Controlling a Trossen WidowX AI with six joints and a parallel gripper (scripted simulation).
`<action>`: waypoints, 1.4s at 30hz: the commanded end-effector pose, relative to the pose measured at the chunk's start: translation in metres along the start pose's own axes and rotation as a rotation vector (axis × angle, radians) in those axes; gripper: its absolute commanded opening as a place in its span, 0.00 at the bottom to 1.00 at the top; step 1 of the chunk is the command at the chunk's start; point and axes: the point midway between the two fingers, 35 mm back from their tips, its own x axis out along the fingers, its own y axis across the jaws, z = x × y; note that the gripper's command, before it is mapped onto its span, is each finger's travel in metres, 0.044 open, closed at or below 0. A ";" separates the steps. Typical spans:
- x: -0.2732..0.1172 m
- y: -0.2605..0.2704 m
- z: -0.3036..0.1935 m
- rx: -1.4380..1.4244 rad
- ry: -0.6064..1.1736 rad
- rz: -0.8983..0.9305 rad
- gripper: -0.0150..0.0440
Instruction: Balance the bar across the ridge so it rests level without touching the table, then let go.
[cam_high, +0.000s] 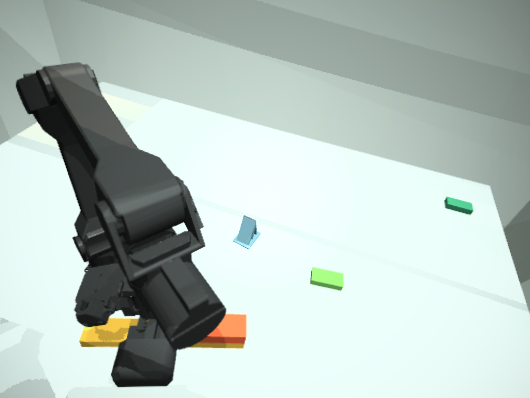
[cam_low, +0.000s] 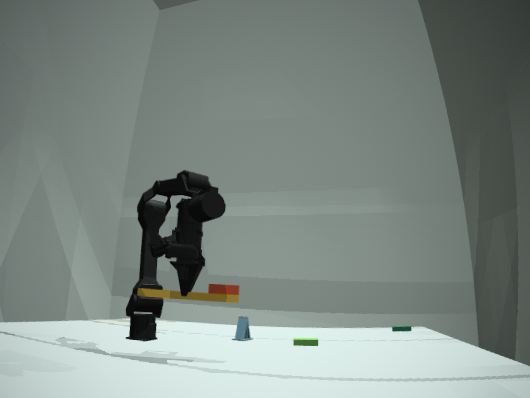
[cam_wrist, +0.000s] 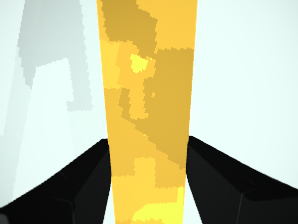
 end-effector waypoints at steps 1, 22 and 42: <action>-0.001 -0.009 -0.013 -0.049 -0.002 0.003 0.25; -0.002 -0.066 -0.069 -0.308 0.003 -0.001 0.25; -0.003 -0.134 -0.104 -0.561 0.007 -0.006 0.25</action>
